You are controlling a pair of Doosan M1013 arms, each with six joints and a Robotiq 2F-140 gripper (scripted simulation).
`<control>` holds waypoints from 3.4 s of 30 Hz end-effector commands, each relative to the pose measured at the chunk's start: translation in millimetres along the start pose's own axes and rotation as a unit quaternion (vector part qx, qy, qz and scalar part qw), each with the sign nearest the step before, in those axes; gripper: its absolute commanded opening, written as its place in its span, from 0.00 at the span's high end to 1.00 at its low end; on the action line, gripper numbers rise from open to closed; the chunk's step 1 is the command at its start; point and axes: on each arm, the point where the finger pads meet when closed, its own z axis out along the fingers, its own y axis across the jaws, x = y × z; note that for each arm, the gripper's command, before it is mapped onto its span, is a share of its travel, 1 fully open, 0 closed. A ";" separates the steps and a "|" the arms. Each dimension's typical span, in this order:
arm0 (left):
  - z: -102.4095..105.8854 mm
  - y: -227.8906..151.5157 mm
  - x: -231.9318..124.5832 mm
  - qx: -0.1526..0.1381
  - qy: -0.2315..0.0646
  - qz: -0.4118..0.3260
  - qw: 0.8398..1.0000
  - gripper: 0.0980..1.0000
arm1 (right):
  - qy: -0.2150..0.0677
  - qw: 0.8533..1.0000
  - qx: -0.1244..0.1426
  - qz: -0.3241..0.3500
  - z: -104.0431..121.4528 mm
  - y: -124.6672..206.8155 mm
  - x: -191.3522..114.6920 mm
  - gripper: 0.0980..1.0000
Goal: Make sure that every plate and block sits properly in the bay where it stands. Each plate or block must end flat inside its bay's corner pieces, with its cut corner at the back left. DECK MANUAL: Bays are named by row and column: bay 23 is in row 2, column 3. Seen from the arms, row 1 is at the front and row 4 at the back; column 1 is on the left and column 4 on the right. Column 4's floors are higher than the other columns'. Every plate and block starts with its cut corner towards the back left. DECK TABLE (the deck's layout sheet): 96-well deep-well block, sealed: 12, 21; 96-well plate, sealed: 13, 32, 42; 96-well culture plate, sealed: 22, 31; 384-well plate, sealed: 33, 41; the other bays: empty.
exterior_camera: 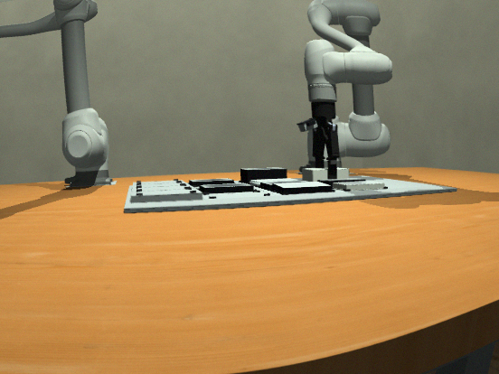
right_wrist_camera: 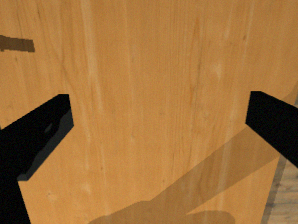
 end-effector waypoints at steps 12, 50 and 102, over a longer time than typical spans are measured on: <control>-0.9 -0.6 0.2 0.001 0.000 0.000 1.000 0.45 | 0.001 1.000 0.000 0.000 -0.9 -0.1 0.2 0.00; -0.9 -0.6 0.2 0.001 0.000 0.000 1.000 1.00 | 0.001 1.000 0.000 0.000 -0.9 -0.1 0.2 0.00; -11.0 -0.6 0.2 0.001 0.000 0.000 1.000 1.00 | 0.001 1.000 0.000 0.000 -0.9 -0.1 0.2 0.00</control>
